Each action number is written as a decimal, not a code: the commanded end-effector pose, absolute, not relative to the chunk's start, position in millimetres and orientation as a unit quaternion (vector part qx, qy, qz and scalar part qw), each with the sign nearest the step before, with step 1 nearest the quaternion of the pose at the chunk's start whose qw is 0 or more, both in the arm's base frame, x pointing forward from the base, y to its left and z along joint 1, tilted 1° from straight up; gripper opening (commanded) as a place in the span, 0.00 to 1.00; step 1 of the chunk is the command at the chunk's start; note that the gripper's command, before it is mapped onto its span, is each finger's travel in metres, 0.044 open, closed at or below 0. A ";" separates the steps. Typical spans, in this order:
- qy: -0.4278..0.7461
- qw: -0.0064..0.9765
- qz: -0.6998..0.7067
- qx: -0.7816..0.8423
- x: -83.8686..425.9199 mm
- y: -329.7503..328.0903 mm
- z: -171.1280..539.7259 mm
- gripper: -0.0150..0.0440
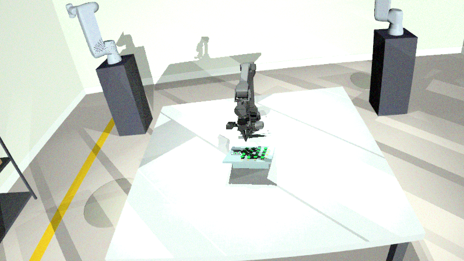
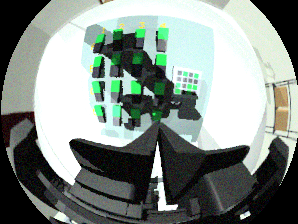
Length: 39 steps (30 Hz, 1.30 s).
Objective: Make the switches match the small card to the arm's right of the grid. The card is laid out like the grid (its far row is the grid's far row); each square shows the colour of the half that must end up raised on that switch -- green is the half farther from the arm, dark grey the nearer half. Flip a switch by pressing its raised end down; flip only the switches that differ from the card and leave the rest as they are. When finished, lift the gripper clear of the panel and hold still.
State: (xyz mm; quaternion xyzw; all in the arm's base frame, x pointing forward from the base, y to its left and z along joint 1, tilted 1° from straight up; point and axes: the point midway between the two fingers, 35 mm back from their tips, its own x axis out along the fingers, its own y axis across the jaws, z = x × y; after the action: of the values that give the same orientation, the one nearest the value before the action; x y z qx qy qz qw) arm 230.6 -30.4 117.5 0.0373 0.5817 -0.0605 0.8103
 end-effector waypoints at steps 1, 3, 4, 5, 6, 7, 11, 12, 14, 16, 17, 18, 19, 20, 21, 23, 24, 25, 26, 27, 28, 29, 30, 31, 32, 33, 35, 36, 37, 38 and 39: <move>0.587 0.807 -0.057 0.037 232.3 -30.7 107.8 0.25; 0.587 0.807 -0.057 0.037 232.3 -30.7 107.8 0.25; 0.587 0.807 -0.057 0.037 232.3 -30.7 107.8 0.25; 0.587 0.807 -0.057 0.037 232.3 -30.7 107.8 0.25; 0.587 0.807 -0.057 0.037 232.3 -30.7 107.8 0.25; 0.587 0.807 -0.057 0.037 232.7 -30.8 106.6 0.25; 0.587 0.807 -0.057 0.037 235.3 -31.2 98.4 0.25; 0.587 0.807 -0.057 0.037 235.3 -31.2 98.4 0.25; 0.587 0.807 -0.057 0.037 235.6 -31.2 97.6 0.25; 0.587 0.807 -0.057 0.037 236.3 -31.3 96.1 0.25; 0.587 0.807 -0.057 0.037 236.7 -31.4 95.0 0.25; 0.587 0.807 -0.057 0.037 237.2 -31.5 93.6 0.25; 0.587 0.807 -0.057 0.037 237.8 -31.6 92.1 0.25; 0.587 0.807 -0.057 0.037 238.3 -31.6 90.6 0.25; 0.587 0.807 -0.057 0.037 238.9 -31.7 89.0 0.25; 0.587 0.807 -0.057 0.037 239.9 -31.9 86.1 0.25; 0.587 0.807 -0.057 0.037 240.1 -31.9 85.4 0.25; 0.587 0.807 -0.057 0.037 240.2 -31.9 85.1 0.25; 0.587 0.807 -0.057 0.037 240.2 -31.9 85.1 0.25; 0.587 0.807 -0.057 0.037 240.2 -31.9 85.1 0.25; 0.587 0.807 -0.057 0.037 240.2 -31.9 85.1 0.25; 0.587 0.807 -0.057 0.037 240.2 -31.9 85.1 0.25; 0.587 0.807 -0.057 0.037 240.2 -31.9 85.1 0.25; 0.587 0.807 -0.057 0.037 240.2 -31.9 85.1 0.25; 0.587 0.807 -0.057 0.037 240.2 -31.9 85.1 0.25; 0.587 0.807 -0.057 0.037 240.2 -31.9 85.1 0.25; 0.587 0.807 -0.057 0.037 240.2 -31.9 85.1 0.25; 0.587 0.807 -0.057 0.037 240.2 -31.9 85.1 0.25; 0.587 0.807 -0.057 0.037 240.2 -31.9 85.1 0.25; 0.587 0.807 -0.057 0.037 240.2 -31.9 85.1 0.25; 0.587 0.807 -0.057 0.037 240.2 -31.9 85.1 0.25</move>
State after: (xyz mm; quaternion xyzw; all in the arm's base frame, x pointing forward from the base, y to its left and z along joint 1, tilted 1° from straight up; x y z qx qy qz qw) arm 240.4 -32.8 86.4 0.0376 0.5856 -0.0603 0.8075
